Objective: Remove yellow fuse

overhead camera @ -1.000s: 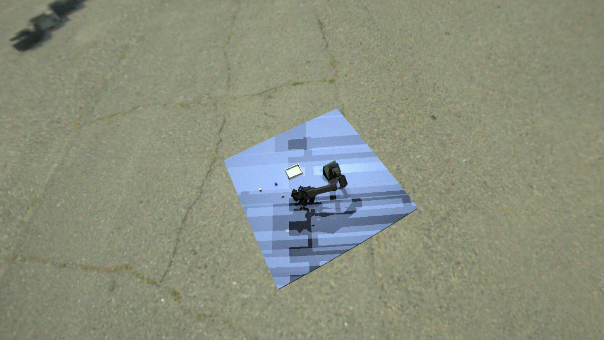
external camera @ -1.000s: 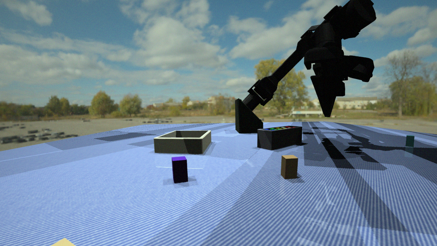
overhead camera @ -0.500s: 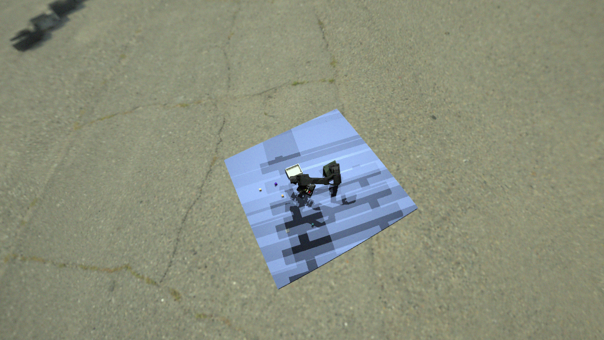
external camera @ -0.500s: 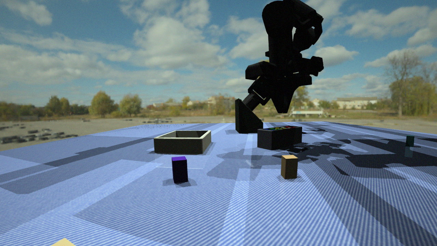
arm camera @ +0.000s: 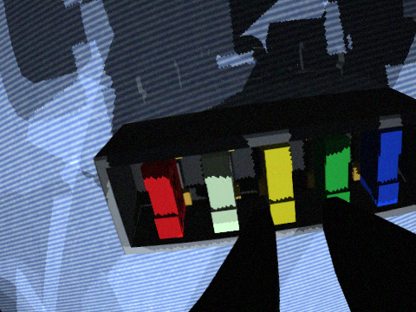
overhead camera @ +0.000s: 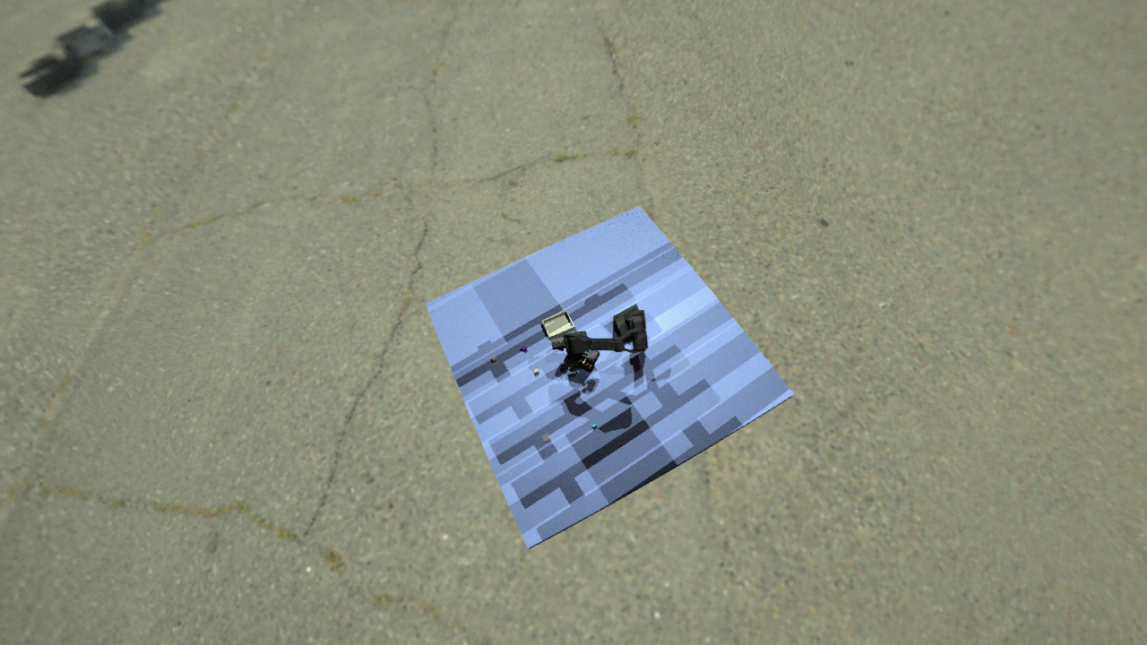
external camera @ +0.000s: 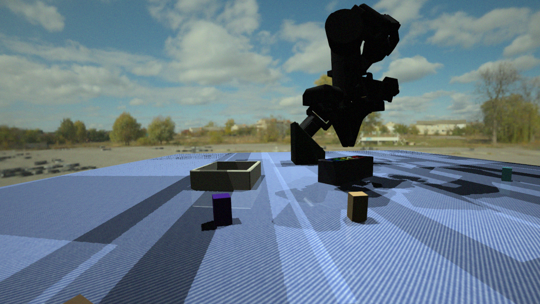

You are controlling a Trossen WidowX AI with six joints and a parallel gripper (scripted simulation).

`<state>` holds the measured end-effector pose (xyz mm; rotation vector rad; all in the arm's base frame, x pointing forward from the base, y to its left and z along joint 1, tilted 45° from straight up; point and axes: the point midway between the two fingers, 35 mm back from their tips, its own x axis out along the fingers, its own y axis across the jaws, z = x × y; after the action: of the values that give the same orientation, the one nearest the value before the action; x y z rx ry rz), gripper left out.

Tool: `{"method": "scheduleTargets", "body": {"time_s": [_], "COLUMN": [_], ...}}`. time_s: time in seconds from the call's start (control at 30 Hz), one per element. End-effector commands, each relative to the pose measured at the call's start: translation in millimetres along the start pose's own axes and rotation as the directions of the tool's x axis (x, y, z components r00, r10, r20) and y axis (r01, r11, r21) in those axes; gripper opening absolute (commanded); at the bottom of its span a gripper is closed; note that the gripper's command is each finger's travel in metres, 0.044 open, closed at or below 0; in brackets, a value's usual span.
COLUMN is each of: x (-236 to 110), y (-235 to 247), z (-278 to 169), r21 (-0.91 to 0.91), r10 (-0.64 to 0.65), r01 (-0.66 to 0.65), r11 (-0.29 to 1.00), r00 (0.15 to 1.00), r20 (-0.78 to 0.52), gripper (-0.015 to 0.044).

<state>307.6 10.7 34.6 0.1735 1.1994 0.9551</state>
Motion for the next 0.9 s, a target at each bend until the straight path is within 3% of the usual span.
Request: {"method": "scheduleTargets", "body": {"time_s": [0.0,0.87], "x": [5,22], "y": [1,1], "z": [-1,-2], "r21": [0.005,0.005], "r10": [0.004,0.005], "r01": [-0.004,-0.005], "r11": [1.0,1.0], "r00": [1.0,1.0], "r20": [0.0,0.001], "gripper": [0.0074,0.0074]}}
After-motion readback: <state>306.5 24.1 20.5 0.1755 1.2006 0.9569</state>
